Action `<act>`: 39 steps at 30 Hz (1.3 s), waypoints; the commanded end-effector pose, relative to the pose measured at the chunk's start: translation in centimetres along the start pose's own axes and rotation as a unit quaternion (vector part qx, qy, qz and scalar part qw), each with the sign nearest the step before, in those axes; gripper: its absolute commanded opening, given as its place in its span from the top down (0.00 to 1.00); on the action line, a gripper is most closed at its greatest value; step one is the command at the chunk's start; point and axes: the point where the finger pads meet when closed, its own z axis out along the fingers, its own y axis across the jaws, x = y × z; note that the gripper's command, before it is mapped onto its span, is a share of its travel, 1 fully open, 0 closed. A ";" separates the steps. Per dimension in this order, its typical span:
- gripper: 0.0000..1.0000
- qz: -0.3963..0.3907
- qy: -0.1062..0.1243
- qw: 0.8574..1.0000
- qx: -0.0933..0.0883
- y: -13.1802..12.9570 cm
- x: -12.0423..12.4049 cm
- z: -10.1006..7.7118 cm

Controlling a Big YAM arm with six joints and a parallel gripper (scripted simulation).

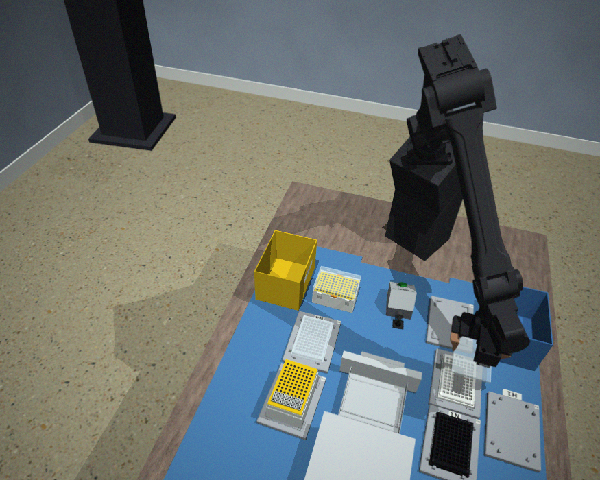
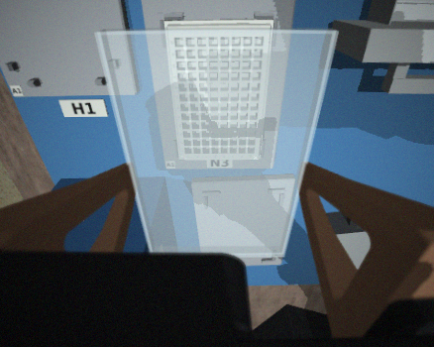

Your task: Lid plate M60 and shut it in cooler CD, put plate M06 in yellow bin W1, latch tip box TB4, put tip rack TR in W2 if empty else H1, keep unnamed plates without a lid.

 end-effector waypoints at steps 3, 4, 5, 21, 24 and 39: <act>1.00 -0.008 0.002 1.000 0.000 -0.2 0.4 0.0; 1.00 -0.007 0.000 1.000 -0.001 -0.1 0.3 -0.1; 1.00 -0.007 -0.003 1.000 -0.002 -0.1 0.2 -0.2; 1.00 -0.006 -0.012 1.000 -0.006 0.2 -0.1 -0.8; 1.00 -0.007 0.002 1.000 0.000 -0.2 0.9 0.8; 1.00 -0.003 0.002 1.000 0.001 -0.6 0.8 2.6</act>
